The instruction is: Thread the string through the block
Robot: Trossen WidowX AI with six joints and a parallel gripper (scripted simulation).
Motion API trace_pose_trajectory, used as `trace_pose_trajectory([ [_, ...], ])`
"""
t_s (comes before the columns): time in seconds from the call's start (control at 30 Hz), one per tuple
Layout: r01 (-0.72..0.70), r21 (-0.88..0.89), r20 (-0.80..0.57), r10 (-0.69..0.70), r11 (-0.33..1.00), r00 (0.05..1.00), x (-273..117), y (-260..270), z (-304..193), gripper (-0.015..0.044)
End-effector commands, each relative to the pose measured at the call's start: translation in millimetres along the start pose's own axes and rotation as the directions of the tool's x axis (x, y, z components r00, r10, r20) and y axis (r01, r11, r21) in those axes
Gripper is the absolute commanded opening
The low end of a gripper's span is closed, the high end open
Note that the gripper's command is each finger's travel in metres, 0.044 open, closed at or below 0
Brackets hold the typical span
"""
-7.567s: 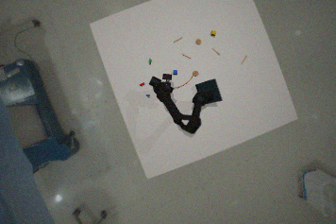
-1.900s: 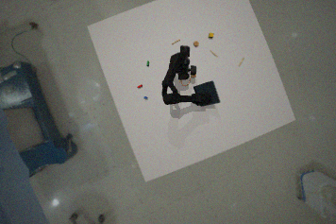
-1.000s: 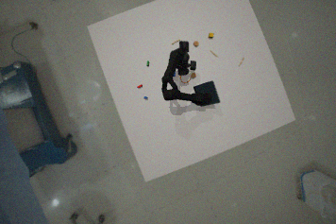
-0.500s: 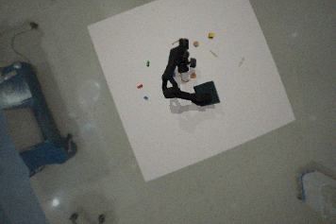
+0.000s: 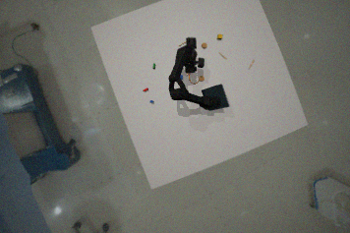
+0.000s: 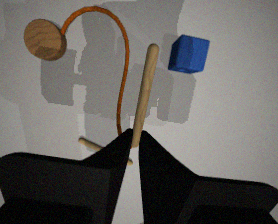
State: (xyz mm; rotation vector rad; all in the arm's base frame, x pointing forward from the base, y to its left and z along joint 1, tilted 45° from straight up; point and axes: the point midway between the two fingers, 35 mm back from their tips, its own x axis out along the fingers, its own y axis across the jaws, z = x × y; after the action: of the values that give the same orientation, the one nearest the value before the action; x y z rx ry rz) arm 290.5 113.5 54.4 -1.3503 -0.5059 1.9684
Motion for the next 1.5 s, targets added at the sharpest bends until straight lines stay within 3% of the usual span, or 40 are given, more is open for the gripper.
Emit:
trace_pose_trajectory([
  [0.0, -0.005, 0.0, -0.01, 0.005, 1.0, 1.0, -1.0, -0.2, -6.2, 0.0],
  [1.47, -0.008, -0.01, -0.091, 0.007, 1.0, 0.996, -9.7, -3.3, -60.3, 0.0],
])
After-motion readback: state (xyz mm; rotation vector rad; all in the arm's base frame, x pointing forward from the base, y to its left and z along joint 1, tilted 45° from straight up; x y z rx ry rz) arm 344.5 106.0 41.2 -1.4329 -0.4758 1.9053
